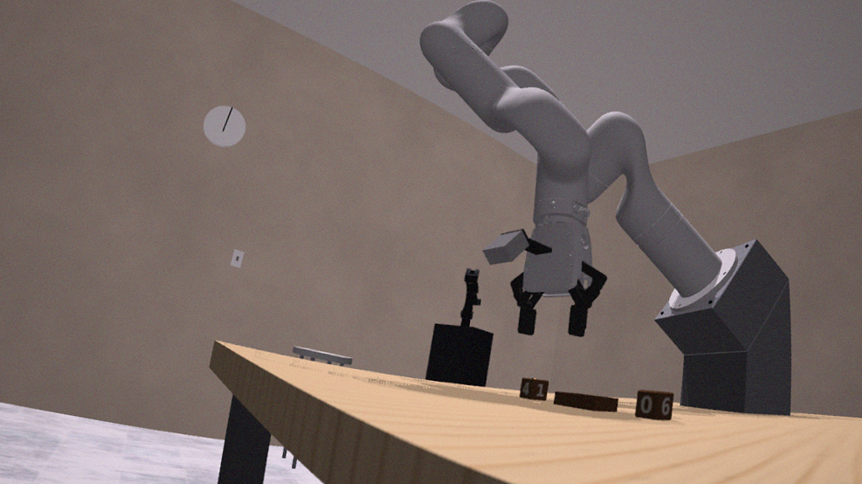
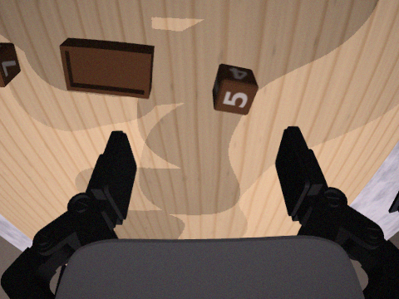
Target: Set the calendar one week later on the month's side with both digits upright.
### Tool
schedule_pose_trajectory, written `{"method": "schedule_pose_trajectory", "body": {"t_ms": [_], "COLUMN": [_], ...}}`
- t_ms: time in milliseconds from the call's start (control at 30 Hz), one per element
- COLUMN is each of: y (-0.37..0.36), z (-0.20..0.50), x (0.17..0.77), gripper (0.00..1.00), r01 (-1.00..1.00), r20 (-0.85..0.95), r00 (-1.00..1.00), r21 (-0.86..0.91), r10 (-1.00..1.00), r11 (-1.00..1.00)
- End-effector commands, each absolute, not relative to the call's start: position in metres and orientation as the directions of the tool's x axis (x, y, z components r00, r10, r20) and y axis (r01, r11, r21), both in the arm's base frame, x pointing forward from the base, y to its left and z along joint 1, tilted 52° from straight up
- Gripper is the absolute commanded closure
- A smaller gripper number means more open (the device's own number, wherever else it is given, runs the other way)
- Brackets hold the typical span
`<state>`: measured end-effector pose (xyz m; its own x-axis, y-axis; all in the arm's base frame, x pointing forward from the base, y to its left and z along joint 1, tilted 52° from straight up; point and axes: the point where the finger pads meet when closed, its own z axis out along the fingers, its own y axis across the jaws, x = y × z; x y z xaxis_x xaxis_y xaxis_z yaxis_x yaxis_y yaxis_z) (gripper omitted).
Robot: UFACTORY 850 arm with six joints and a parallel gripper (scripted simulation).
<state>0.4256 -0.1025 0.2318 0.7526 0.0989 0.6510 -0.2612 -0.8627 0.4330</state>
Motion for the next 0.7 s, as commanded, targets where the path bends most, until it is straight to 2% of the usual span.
{"method": "schedule_pose_trajectory", "body": {"t_ms": [0, 200, 233, 667], "y": [-0.1189, -0.1244, -0.1244, -0.1244], "z": [0.2356, 0.2365, 0.2365, 0.2365], "x": [0.4119, 0.4066, 0.4066, 0.4066], "gripper": [0.0, 0.0, 0.53, 0.53], "r01": [-0.377, -0.418, -0.418, -0.418], "r20": [0.725, 0.742, 0.742, 0.742], "r00": [0.688, 0.664, 0.664, 0.664], "r21": [0.31, 0.268, 0.268, 0.268], "r10": [-0.039, -0.091, -0.091, -0.091], "r11": [-0.873, -0.868, -0.868, -0.868]}}
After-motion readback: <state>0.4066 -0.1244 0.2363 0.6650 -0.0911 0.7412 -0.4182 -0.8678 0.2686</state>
